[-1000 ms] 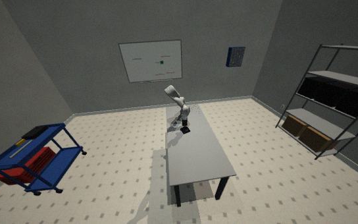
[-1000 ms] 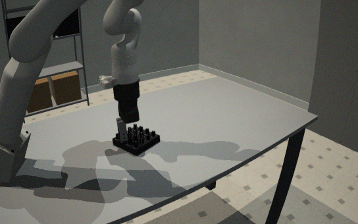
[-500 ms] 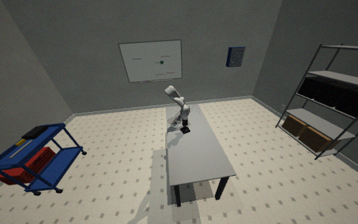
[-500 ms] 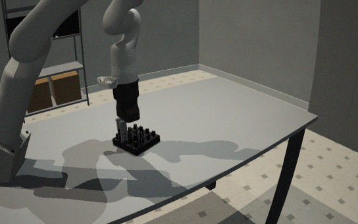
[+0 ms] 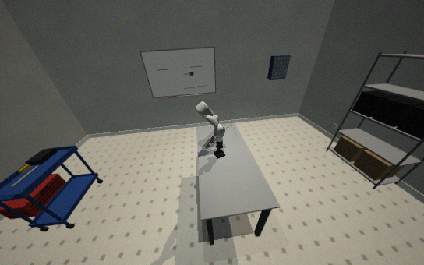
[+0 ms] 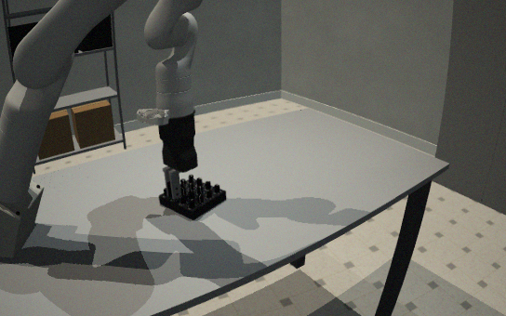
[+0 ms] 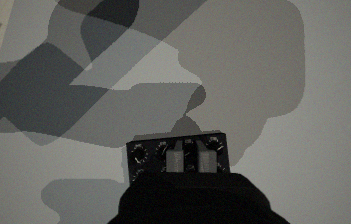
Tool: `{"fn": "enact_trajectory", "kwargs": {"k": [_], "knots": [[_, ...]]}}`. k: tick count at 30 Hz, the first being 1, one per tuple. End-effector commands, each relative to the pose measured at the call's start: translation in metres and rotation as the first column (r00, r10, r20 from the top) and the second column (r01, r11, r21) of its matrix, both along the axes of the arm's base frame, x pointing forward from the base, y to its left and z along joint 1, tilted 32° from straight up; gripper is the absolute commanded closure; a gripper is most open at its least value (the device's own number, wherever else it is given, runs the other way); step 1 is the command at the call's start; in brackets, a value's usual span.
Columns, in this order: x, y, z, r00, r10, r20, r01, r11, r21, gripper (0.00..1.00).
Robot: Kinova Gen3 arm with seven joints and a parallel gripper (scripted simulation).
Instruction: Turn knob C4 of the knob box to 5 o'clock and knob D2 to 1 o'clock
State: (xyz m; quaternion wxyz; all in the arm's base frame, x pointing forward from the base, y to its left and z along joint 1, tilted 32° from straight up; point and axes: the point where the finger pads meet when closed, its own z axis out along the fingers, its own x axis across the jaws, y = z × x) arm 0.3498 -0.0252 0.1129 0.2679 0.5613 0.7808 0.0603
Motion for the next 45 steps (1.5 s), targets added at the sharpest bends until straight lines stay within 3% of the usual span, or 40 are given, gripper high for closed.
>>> {"fn": "enact_trajectory", "kwargs": {"k": [1,20,45], "knots": [[0.0003,0.0013,0.0002,1.000,0.018,-0.004,-0.018,1.000,-0.008,0.70],[0.0003,0.0013,0.0002,0.995,0.096,-0.025,-0.097,0.994,-0.052,0.70],[0.0003,0.0013,0.0002,0.994,0.108,-0.029,-0.109,0.992,-0.058,0.70]]}}
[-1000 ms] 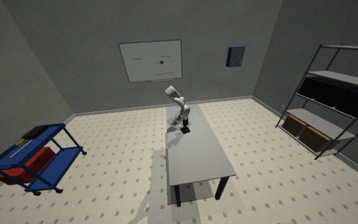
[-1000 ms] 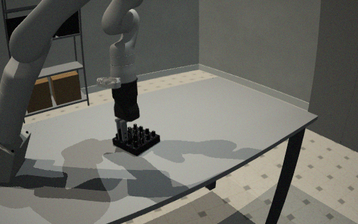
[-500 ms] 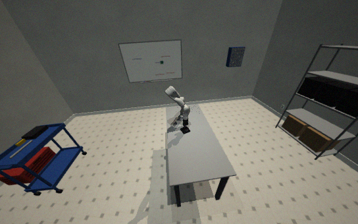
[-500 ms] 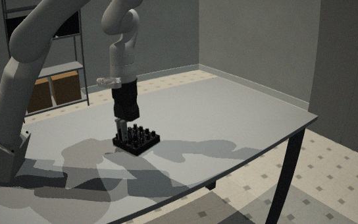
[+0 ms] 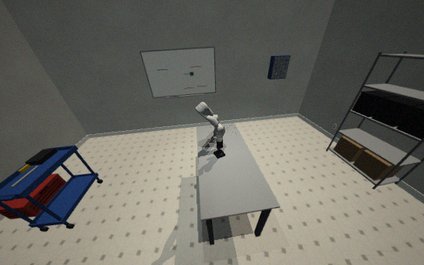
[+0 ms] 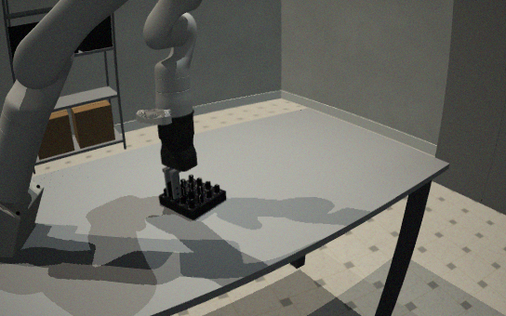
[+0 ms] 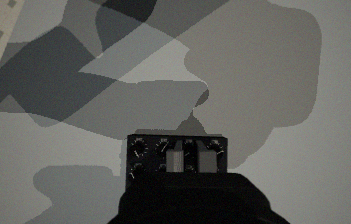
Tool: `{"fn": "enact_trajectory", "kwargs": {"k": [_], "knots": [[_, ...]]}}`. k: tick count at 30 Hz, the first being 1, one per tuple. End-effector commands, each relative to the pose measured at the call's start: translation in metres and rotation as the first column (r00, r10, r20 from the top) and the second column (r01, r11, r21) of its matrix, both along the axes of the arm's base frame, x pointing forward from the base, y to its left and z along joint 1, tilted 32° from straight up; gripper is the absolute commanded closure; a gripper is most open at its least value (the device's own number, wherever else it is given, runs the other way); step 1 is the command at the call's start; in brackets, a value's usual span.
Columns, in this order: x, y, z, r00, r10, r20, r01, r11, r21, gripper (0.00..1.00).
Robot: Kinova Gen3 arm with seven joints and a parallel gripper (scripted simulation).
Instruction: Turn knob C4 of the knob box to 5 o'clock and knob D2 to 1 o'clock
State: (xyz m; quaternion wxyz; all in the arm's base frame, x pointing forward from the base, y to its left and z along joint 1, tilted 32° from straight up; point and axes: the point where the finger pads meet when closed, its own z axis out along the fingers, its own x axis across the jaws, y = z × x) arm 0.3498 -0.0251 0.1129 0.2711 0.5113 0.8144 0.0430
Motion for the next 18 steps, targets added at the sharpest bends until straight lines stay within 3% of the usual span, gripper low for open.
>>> {"fn": "enact_trajectory", "kwargs": {"k": [1,4,5,18], "knots": [[0.0003,0.0012,0.0002,1.000,0.002,0.001,-0.002,1.000,0.001,0.70],[0.0003,0.0012,0.0002,1.000,0.002,0.001,-0.002,1.000,0.001,0.70],[0.0003,0.0012,0.0002,1.000,0.002,0.001,-0.002,1.000,0.001,0.54],[0.0003,0.0012,0.0002,1.000,0.002,0.001,-0.002,1.000,0.001,0.54]]}}
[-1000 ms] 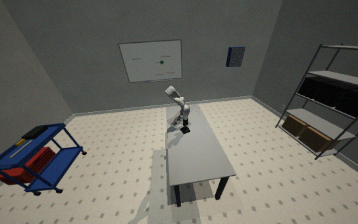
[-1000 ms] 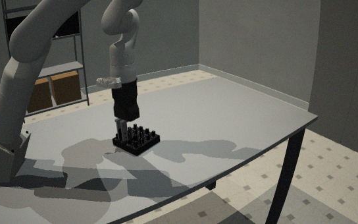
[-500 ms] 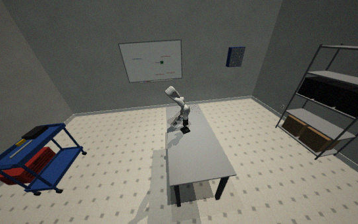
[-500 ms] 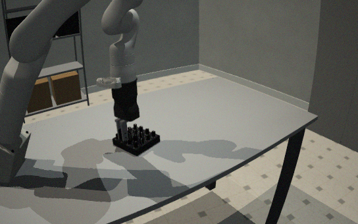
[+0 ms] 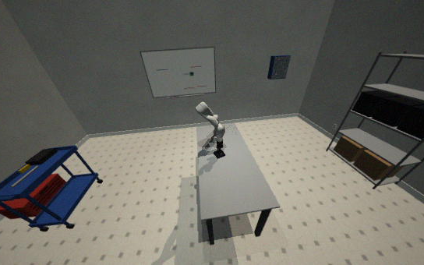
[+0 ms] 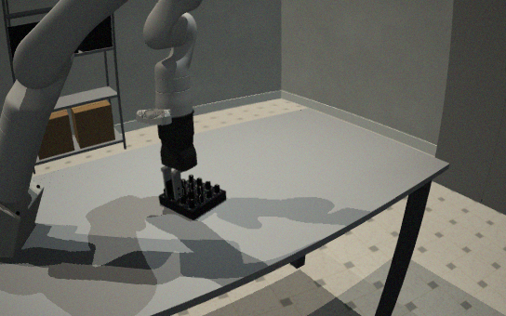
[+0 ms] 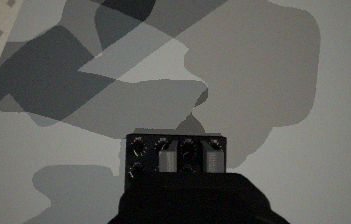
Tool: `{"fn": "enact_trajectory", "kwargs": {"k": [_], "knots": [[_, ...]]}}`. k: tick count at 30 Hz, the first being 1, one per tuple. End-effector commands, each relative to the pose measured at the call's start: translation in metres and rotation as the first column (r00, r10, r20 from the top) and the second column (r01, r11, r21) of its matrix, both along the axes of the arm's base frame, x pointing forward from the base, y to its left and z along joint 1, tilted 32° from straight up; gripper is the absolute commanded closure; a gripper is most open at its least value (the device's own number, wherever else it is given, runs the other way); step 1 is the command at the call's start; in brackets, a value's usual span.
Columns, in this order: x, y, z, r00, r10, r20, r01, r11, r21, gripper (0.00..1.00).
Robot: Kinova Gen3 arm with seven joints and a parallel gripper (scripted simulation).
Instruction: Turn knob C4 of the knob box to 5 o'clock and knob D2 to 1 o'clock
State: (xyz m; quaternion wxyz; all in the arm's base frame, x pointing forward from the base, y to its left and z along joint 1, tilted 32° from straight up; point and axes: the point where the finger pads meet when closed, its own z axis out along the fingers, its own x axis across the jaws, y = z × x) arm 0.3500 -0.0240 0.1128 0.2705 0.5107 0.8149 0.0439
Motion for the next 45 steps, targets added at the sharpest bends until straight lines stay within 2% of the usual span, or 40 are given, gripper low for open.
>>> {"fn": "enact_trajectory", "kwargs": {"k": [1,13,26,45], "knots": [[0.000,0.000,0.000,1.000,0.000,0.001,0.000,1.000,0.000,0.54],[-0.001,0.001,0.003,1.000,0.000,0.001,0.000,1.000,0.000,0.54],[-0.017,0.007,0.030,1.000,0.000,0.001,0.000,1.000,0.000,0.54],[-0.018,0.008,0.033,1.000,0.000,0.001,0.000,1.000,0.000,0.54]]}}
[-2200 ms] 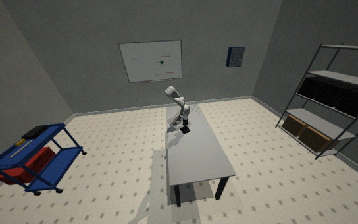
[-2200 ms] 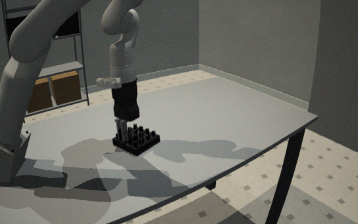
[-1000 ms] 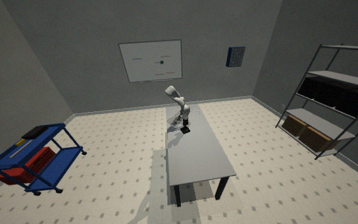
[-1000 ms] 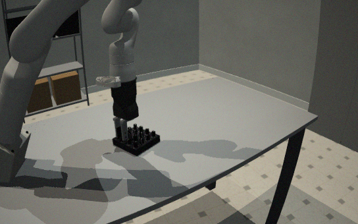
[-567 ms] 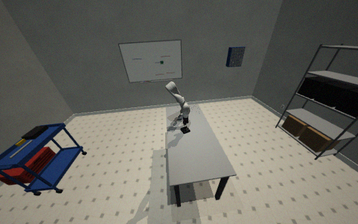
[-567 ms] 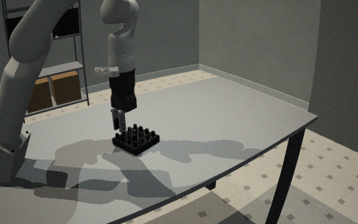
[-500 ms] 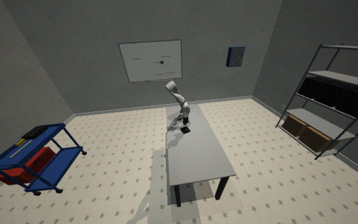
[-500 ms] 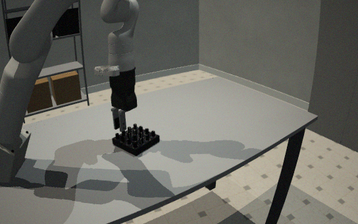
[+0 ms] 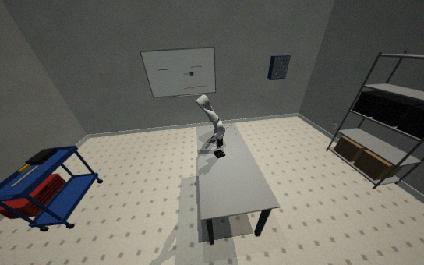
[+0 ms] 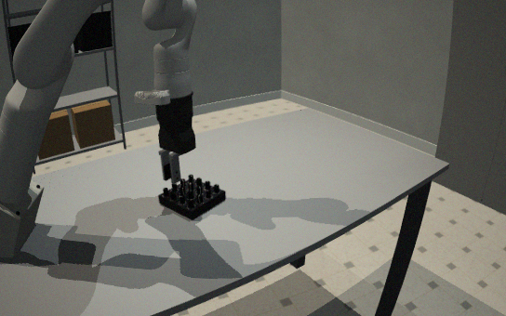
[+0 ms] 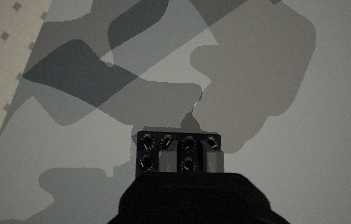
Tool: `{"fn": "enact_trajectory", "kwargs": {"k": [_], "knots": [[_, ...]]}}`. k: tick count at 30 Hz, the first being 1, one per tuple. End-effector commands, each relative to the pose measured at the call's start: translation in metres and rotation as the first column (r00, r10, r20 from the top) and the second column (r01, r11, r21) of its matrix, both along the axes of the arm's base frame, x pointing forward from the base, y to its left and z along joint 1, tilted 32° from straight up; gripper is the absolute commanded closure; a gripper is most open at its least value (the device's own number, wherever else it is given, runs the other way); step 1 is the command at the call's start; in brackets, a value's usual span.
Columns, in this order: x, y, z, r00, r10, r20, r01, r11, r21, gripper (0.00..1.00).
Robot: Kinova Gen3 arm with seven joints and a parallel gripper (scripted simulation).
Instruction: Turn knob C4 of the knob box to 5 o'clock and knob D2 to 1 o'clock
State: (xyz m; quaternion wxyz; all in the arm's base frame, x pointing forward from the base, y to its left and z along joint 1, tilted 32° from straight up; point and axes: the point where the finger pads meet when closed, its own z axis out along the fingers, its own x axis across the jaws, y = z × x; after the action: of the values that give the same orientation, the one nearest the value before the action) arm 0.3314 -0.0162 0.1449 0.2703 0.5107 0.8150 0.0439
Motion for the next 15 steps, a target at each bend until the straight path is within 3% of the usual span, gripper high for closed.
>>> {"fn": "enact_trajectory", "kwargs": {"k": [1,9,15], "knots": [[0.0002,0.0001,0.0005,1.000,0.000,0.001,0.000,1.000,0.000,0.54],[-0.0016,-0.0003,0.0002,0.999,-0.033,0.006,0.033,0.999,0.018,0.54],[-0.0067,-0.0011,-0.0006,0.991,-0.132,0.015,0.130,0.989,0.072,0.54]]}}
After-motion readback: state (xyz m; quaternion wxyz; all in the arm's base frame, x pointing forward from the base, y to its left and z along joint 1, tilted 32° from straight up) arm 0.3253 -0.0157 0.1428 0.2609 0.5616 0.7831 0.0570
